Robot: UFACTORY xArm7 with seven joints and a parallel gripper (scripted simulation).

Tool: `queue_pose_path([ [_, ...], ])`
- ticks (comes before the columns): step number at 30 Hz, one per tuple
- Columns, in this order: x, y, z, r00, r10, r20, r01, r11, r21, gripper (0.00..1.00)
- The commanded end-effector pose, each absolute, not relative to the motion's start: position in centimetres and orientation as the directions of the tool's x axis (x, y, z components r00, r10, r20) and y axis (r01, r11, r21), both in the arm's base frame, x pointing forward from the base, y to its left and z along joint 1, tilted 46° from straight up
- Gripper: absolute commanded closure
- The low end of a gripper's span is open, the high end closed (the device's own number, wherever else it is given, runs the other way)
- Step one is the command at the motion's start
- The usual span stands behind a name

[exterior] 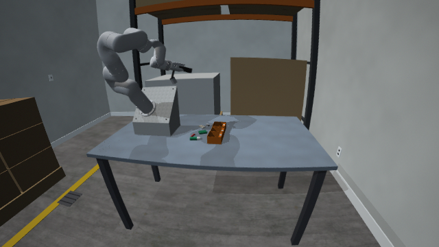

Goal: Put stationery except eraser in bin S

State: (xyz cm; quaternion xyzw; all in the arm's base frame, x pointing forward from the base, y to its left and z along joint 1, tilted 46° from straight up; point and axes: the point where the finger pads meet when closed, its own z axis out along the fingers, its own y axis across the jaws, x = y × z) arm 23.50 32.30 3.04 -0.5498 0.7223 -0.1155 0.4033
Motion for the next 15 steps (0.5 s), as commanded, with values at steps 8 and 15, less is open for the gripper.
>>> queue_pose_path([
  [8, 27.0, 31.3, 3.6, -0.342, -0.712, -0.614, -0.553, 0.680, -0.481, 0.93],
  [15, 28.9, 30.3, 3.8, -0.459, -0.570, -0.682, -0.428, 0.814, -0.392, 0.93],
])
